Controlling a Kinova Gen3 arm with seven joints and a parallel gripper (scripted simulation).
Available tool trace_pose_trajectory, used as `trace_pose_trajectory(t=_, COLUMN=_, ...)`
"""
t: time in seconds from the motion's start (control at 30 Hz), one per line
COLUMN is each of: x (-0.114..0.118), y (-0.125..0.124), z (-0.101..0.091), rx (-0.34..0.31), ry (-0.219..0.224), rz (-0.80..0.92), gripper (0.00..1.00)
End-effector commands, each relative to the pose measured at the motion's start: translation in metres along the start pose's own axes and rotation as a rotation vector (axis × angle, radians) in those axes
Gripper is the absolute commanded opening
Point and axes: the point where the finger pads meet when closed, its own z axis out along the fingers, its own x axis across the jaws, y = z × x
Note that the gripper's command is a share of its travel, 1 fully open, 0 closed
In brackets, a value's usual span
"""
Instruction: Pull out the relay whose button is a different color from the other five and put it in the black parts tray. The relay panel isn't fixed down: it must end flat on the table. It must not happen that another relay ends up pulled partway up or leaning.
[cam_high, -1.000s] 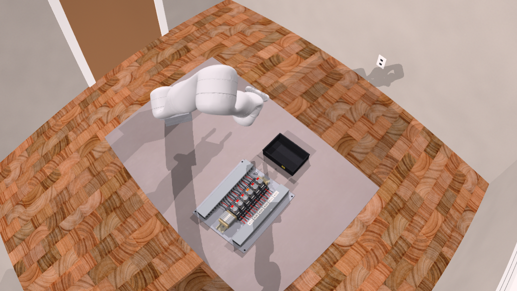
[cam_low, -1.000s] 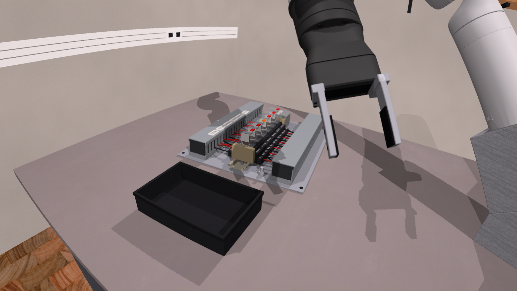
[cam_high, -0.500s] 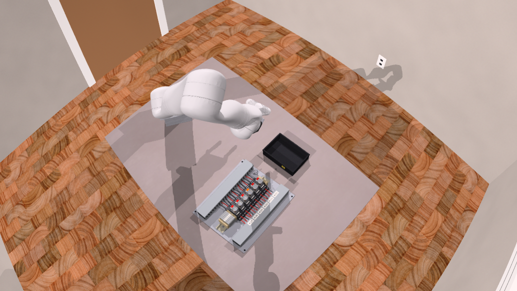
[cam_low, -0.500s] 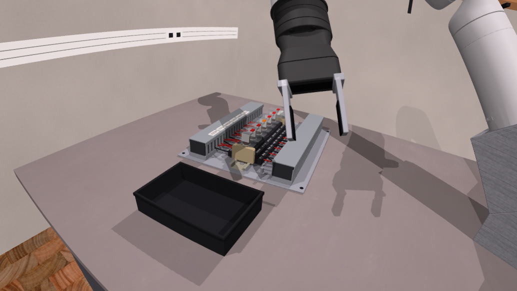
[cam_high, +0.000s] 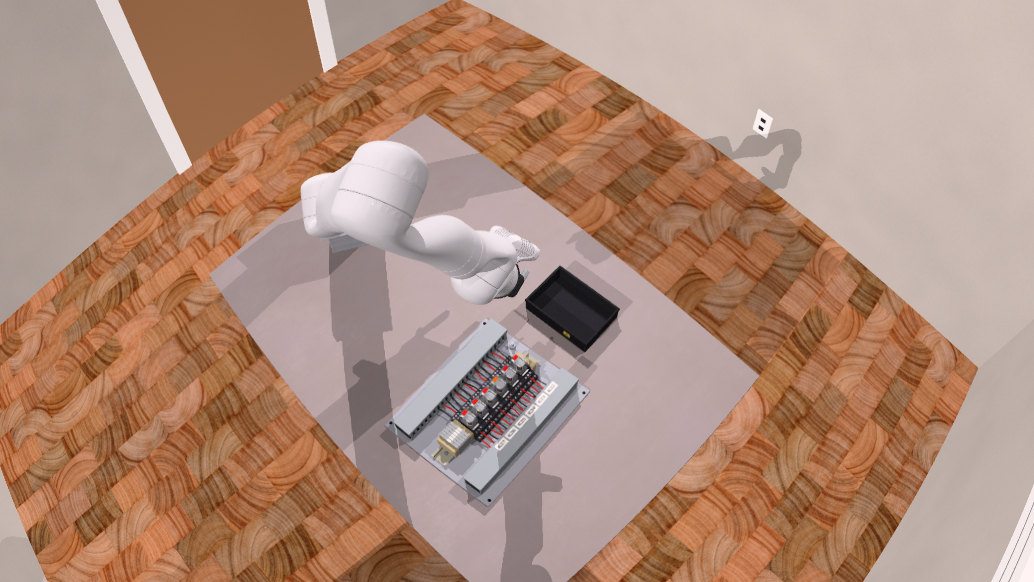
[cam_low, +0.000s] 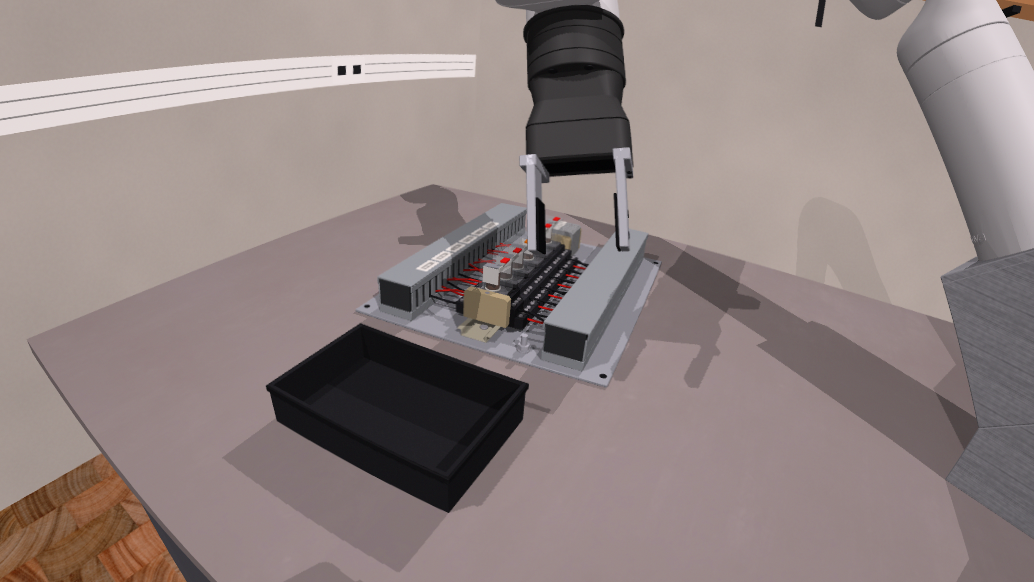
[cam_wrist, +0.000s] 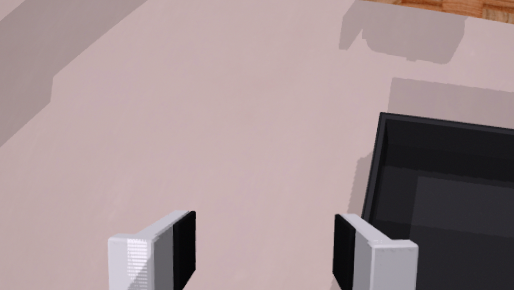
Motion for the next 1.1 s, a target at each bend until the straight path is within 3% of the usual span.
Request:
trace_pose_trajectory(t=0.0, x=0.011, y=0.02, z=-0.009, rx=-0.029, ry=0.026, rz=0.007, gripper=0.98)
trace_pose_trajectory(t=1.07, x=0.05, y=0.152, z=-0.068, rx=-0.233, ry=0.158, rz=0.066, gripper=0.98)
